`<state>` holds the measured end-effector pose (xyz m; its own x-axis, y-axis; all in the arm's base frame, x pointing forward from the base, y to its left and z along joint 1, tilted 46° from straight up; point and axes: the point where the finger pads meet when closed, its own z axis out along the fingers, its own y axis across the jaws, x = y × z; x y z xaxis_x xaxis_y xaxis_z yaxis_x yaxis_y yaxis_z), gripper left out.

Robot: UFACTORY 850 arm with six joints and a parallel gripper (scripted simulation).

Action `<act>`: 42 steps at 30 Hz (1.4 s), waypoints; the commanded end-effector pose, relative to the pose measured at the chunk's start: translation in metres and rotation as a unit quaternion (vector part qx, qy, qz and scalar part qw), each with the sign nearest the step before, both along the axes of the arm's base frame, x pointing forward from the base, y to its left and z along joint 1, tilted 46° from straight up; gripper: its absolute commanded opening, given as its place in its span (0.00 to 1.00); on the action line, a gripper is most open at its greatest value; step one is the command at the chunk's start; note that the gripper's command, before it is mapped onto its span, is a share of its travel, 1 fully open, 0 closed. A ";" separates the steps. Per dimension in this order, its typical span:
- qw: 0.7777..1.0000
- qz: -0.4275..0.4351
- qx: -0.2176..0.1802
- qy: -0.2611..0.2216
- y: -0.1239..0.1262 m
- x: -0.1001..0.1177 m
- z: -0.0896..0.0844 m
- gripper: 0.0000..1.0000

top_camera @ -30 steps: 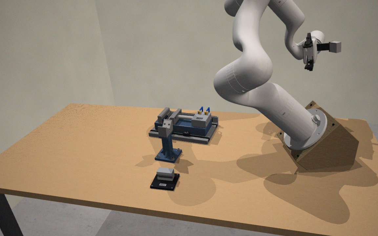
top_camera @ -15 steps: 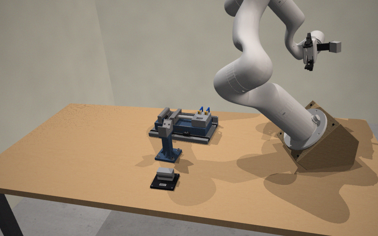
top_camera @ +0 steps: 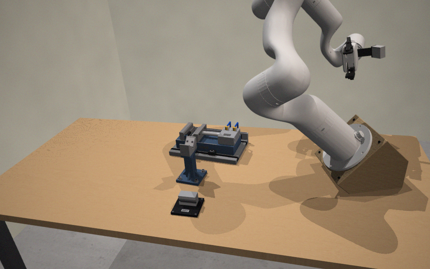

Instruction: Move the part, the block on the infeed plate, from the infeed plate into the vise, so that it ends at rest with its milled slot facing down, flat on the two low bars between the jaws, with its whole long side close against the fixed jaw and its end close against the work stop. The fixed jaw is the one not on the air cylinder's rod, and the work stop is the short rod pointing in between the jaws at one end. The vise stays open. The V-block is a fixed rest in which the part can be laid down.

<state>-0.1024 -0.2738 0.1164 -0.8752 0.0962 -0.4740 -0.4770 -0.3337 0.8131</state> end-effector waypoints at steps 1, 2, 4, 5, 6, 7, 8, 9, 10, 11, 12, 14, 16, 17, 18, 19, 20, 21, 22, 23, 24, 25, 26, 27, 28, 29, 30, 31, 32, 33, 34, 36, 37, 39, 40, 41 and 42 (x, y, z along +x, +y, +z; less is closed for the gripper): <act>1.000 0.012 -0.016 0.004 -0.005 0.003 0.002 1.00; 1.000 0.017 -0.022 0.005 -0.006 0.005 0.003 1.00; 0.999 0.029 -0.038 0.009 -0.011 0.009 0.005 1.00; 0.998 0.036 -0.047 0.011 -0.013 0.012 0.007 1.00; 0.997 0.044 -0.057 0.013 -0.016 0.015 0.008 1.00; 0.996 0.052 -0.068 0.015 -0.019 0.018 0.010 1.00; 0.995 0.061 -0.079 0.016 -0.022 0.021 0.011 1.00; 0.993 0.070 -0.092 0.018 -0.025 0.025 0.013 1.00; 0.991 0.080 -0.105 0.020 -0.029 0.029 0.015 1.00; 0.988 0.091 -0.119 0.022 -0.033 0.033 0.017 1.00; 0.985 0.101 -0.134 0.023 -0.036 0.038 0.019 1.00; 0.982 0.113 -0.151 0.025 -0.041 0.043 0.021 1.00; 0.974 0.133 -0.179 0.027 -0.048 0.052 0.025 1.00; 0.974 0.133 -0.179 0.027 -0.048 0.052 0.025 1.00; 0.974 0.133 -0.179 0.027 -0.048 0.052 0.025 1.00; 0.973 0.137 -0.185 0.027 -0.050 0.055 0.026 1.00; 0.967 0.150 -0.204 0.027 -0.055 0.061 0.029 1.00; 0.961 0.163 -0.223 0.027 -0.060 0.068 0.032 1.00; 0.955 0.173 -0.239 0.027 -0.064 0.074 0.035 1.00; 0.953 0.176 -0.244 0.027 -0.065 0.076 0.036 1.00; 0.947 0.186 -0.259 0.026 -0.069 0.082 0.038 1.00; 0.945 0.190 -0.265 0.026 -0.070 0.085 0.039 1.00; 0.937 0.201 -0.283 0.025 -0.074 0.092 0.042 1.00; 0.936 0.203 -0.286 0.025 -0.075 0.094 0.043 1.00; 0.927 0.215 -0.306 0.023 -0.080 0.102 0.046 1.00; 0.926 0.217 -0.309 0.022 -0.080 0.103 0.047 1.00; 0.916 0.228 -0.329 0.020 -0.085 0.112 0.051 1.00; 0.915 0.230 -0.331 0.019 -0.086 0.114 0.051 1.00; 0.905 0.241 -0.351 0.016 -0.090 0.123 0.055 1.00; 0.903 0.243 -0.355 0.016 -0.091 0.125 0.056 1.00; 0.903 0.243 -0.355 0.016 -0.091 0.125 0.056 1.00; 0.889 0.256 -0.379 0.011 -0.096 0.136 0.061 1.00; 0.875 0.268 -0.402 0.006 -0.100 0.148 0.066 1.00; 0.865 0.277 -0.419 0.002 -0.104 0.158 0.070 1.00; 0.859 0.281 -0.428 -0.001 -0.105 0.162 0.072 1.00; 0.850 0.288 -0.441 -0.005 -0.108 0.170 0.075 1.00; 0.842 0.293 -0.452 -0.008 -0.110 0.176 0.078 1.00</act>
